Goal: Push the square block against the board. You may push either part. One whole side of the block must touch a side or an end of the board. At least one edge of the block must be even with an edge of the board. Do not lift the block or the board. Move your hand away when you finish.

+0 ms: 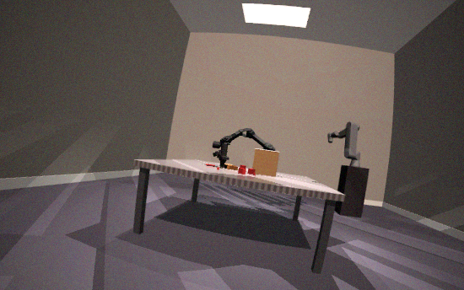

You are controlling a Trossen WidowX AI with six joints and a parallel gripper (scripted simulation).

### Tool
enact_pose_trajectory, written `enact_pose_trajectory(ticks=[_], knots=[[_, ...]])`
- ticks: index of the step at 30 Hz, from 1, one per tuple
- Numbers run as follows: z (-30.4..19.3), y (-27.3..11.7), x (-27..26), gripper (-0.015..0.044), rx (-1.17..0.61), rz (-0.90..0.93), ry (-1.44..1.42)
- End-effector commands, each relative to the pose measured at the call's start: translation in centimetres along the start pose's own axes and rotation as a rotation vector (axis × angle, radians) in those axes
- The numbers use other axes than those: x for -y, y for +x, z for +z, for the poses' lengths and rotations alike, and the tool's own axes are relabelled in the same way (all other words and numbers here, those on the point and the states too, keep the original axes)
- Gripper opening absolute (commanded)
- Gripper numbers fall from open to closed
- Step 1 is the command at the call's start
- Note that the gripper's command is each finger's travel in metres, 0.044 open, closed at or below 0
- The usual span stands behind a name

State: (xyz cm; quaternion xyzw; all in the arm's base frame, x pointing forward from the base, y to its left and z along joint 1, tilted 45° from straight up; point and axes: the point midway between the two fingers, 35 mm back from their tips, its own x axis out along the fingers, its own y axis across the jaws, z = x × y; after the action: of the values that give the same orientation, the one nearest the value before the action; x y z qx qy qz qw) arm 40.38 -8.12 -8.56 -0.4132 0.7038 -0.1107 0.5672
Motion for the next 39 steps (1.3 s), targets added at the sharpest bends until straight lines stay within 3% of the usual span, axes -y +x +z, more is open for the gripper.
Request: enact_pose_trajectory(ticks=[1,12,16,23,39], knots=[[0.8,-0.1,0.1,0.0,0.003,-0.003,0.005],[1.7,-0.3,0.0,0.0,0.001,-0.001,0.001],[1.7,-5.4,0.0,0.0,0.005,-0.001,0.006],[1.9,-5.7,-0.1,0.0,0.017,-0.009,0.006],[-1.0,-5.8,-2.9,0.0,0.014,0.0,0.533]])
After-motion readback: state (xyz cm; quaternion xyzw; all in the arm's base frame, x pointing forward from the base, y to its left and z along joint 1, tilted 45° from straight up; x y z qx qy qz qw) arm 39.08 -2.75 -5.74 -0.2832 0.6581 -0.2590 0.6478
